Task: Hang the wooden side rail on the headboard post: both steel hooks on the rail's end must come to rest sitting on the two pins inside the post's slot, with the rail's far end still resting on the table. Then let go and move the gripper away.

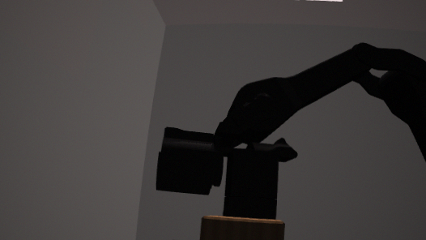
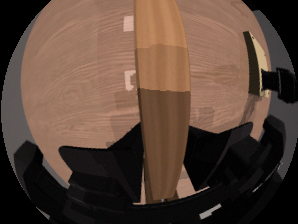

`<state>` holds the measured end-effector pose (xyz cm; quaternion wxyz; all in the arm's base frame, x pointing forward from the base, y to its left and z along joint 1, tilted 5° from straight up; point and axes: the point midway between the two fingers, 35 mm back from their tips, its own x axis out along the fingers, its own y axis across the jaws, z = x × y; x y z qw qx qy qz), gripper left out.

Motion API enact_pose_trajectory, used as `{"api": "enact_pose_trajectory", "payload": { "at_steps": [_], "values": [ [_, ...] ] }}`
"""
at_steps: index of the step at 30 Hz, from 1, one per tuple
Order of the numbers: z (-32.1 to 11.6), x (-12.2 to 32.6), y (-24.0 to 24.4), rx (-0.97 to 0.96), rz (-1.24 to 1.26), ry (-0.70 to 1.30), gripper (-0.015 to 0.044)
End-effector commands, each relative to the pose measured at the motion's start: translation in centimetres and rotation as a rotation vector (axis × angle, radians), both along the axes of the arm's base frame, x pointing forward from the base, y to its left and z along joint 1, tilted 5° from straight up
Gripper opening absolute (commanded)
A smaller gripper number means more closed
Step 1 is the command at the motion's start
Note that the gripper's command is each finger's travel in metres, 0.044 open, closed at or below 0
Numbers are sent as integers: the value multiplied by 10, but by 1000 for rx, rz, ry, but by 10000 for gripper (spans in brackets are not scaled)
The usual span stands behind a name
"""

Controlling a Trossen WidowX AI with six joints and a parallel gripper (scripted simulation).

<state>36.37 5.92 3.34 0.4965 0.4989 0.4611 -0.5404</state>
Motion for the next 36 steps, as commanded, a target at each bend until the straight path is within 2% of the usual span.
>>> {"api": "enact_pose_trajectory", "payload": {
  "at_steps": [1, 36],
  "values": [
    [0, 0, 2, 4, -2, -3, 0],
    [2, 2, 5, 4, -2, -3, 0]
  ]
}}
